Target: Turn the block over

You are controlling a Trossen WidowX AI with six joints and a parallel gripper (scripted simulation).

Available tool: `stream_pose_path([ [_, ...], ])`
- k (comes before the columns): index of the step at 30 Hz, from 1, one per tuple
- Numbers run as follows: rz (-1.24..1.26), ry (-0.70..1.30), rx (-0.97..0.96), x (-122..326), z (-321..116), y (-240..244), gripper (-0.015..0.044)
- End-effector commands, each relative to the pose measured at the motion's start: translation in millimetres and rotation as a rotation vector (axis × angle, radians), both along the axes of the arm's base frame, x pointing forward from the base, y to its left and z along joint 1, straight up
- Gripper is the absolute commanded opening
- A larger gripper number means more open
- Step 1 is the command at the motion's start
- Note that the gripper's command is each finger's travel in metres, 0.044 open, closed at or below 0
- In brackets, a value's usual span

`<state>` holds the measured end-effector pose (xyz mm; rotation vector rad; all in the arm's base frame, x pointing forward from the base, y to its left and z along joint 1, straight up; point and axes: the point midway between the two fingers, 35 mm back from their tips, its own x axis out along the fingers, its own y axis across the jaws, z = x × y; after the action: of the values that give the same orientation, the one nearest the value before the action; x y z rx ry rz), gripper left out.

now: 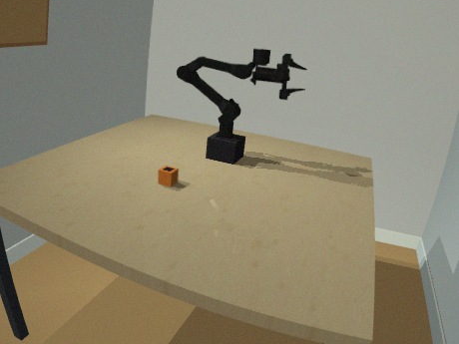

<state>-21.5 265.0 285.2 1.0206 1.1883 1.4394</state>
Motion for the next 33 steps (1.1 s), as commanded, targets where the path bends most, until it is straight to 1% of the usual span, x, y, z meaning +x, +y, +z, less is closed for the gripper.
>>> stream_pose_path([
  [1, -0.008, -0.006, -0.005, 2, 0, 1, 0.0426],
  [2, -0.034, -0.023, -0.021, 9, -2, 4, 0.0440],
  [9, -0.338, -0.226, -0.282, 109, -24, 28, 0.0440],
  [15, -0.535, -0.340, -0.563, 205, -50, 14, 0.0440],
  [19, -0.623, -0.375, -0.766, 265, -70, -14, 0.0440],
  [24, -0.735, -0.352, -0.979, 330, -96, -69, 0.0440],
  [30, -0.761, -0.320, -1.127, 363, -114, -112, 0.0440],
  [33, -0.761, -0.266, -1.244, 388, -129, -154, 0.0440],
])
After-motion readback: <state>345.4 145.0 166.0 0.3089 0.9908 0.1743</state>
